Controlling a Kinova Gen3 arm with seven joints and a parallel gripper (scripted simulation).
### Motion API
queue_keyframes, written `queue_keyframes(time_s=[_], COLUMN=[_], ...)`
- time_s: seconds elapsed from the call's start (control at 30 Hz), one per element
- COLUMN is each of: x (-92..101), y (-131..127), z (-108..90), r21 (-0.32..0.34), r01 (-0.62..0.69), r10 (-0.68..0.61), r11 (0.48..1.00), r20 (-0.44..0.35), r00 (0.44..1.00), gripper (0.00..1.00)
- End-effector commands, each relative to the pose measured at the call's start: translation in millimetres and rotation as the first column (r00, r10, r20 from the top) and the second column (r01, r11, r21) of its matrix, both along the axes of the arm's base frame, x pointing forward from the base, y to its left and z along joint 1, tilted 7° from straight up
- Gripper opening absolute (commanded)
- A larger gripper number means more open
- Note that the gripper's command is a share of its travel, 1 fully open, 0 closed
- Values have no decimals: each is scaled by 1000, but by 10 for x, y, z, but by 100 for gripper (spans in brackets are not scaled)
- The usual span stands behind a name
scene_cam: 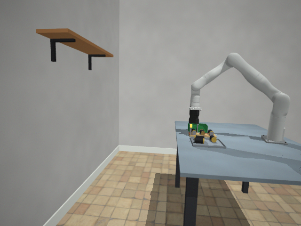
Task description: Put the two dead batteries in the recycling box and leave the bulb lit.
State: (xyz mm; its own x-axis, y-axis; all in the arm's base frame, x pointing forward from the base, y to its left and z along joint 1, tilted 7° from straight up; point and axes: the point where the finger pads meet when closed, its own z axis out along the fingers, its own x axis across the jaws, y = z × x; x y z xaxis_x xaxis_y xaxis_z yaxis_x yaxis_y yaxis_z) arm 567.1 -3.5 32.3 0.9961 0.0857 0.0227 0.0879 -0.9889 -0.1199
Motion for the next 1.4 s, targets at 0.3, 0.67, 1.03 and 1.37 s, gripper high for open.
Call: queue_keyframes(time_s=[0.3,0.67,1.03,1.37], x=[-3,-3,-3,-3], y=[10,10,10,10], z=[-66,-66,-66,-66], r21=[0,0,0,0], r01=[0,0,0,0], r10=[0,0,0,0], r11=[1000,1000,1000,1000], r20=[-2,-2,-2,-2], r00=[1000,1000,1000,1000], gripper=[90,57,57,57])
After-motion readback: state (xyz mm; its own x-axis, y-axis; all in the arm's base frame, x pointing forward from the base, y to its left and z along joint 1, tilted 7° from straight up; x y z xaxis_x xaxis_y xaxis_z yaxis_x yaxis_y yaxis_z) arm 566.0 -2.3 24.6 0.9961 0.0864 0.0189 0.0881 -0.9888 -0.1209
